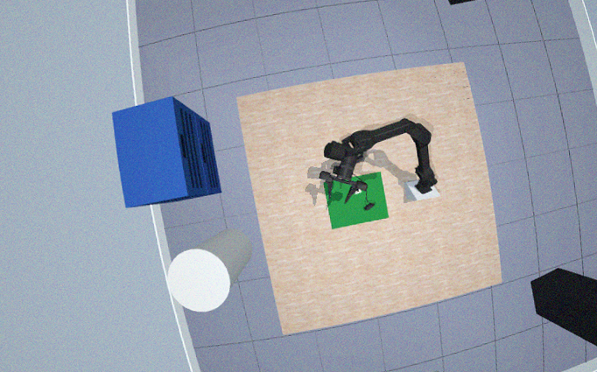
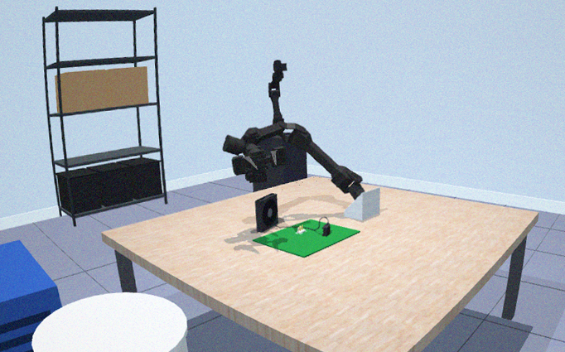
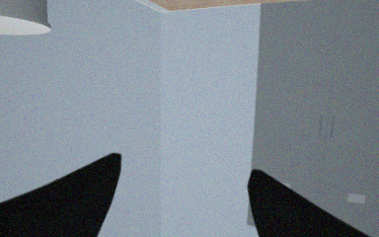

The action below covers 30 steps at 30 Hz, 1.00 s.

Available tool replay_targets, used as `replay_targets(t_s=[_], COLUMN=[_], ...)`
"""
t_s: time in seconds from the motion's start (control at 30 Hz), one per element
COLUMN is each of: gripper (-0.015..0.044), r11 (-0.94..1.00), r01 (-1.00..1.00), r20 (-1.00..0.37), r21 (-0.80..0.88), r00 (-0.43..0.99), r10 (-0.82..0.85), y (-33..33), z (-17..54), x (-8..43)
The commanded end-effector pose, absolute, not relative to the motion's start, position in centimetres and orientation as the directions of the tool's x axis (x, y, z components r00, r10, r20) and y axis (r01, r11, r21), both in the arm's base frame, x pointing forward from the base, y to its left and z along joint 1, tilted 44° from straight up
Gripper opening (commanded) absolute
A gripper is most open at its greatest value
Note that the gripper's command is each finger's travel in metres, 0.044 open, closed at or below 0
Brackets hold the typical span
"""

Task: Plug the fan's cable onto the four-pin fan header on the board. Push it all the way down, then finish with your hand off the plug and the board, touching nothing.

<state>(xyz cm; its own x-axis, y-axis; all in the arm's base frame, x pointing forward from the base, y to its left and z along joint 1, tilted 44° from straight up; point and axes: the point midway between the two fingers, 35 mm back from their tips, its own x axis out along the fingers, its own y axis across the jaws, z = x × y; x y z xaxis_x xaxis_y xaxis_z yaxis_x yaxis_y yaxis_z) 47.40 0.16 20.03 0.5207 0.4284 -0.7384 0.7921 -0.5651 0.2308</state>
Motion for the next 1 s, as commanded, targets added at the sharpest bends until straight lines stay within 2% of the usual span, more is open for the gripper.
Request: replay_targets(t_s=[0.0,0.13,0.17,0.33,0.47,0.6,0.73,0.97], gripper=[0.0326,0.0431,0.0440,0.0440,0.0440,0.0440,0.0440,0.0440], r11=[-0.565,-0.553,-0.514,-0.061,0.353,0.713,0.943,0.977], r01=[0.792,0.798,0.816,0.908,0.836,0.620,0.278,-0.212], r20=[-0.738,-0.742,-0.751,-0.837,-0.896,-0.944,-0.977,-0.998], r21=[0.231,0.239,0.263,0.415,0.420,0.329,0.183,0.012], r00=[0.521,0.518,0.508,0.407,0.322,0.238,0.155,0.056], r10=[0.428,0.427,0.422,0.366,0.304,0.229,0.144,0.024], y=[0.2,0.2,0.4,2.3,3.4,4.1,4.6,5.0], z=[20.0,19.9,19.6,16.3,13.8,11.6,9.7,7.6], x=[47.4,47.4,47.2,45.8,44.4,42.9,41.2,39.0])
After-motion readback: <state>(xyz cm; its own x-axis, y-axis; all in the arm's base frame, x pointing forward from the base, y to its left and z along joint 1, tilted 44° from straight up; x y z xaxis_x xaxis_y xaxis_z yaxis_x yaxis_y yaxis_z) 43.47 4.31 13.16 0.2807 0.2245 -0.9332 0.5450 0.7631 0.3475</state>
